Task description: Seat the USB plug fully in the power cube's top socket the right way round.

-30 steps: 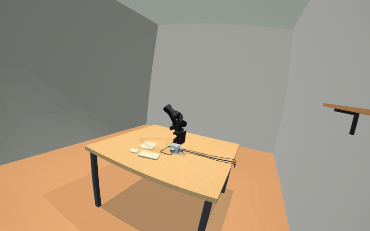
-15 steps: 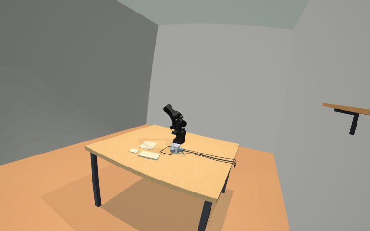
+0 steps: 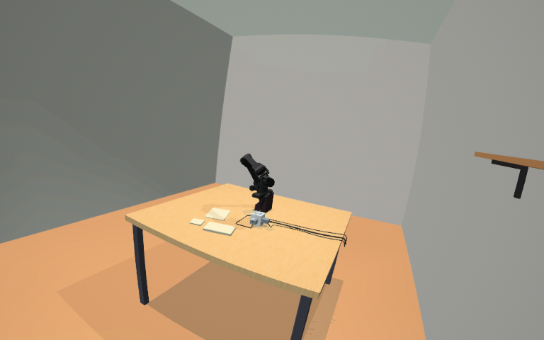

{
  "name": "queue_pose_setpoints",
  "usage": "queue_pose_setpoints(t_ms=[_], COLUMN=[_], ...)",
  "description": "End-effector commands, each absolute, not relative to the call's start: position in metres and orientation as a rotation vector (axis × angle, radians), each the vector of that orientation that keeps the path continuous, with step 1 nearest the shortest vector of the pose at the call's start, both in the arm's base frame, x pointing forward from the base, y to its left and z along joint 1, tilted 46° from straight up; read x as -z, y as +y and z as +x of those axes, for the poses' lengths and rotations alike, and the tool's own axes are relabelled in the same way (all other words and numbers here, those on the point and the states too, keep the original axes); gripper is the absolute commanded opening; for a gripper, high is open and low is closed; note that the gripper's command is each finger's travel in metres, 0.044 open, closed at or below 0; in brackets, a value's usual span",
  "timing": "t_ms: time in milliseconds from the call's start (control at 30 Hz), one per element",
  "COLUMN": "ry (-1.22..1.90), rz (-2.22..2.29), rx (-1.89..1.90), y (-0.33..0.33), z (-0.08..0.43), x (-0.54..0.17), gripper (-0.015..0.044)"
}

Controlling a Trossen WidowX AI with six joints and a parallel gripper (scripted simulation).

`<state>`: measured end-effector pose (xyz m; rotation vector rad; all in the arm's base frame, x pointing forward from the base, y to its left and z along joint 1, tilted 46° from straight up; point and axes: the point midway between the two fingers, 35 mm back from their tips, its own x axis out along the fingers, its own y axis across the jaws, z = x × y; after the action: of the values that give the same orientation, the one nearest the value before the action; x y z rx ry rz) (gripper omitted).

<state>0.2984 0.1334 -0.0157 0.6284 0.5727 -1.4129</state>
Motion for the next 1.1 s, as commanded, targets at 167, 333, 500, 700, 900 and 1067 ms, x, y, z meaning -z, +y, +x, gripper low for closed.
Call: queue_pose_setpoints(t_ms=[167, 333, 500, 700, 900, 1067], ry=[0.582, 0.585, 0.589, 0.593, 0.598, 0.602], rz=[0.623, 0.620, 0.618, 0.614, 0.611, 0.609], rx=[1.408, 1.406, 1.404, 1.402, 1.400, 1.398], y=[0.1329, 0.1326, 0.1323, 0.1320, 0.1316, 0.1313], z=[0.2985, 0.2985, 0.2985, 0.2985, 0.2986, 0.2986], x=[0.0169, 0.0175, 0.0180, 0.0187, 0.0194, 0.0199], gripper=[0.0000, 0.0000, 0.0000, 0.0000, 0.0000, 0.0000])
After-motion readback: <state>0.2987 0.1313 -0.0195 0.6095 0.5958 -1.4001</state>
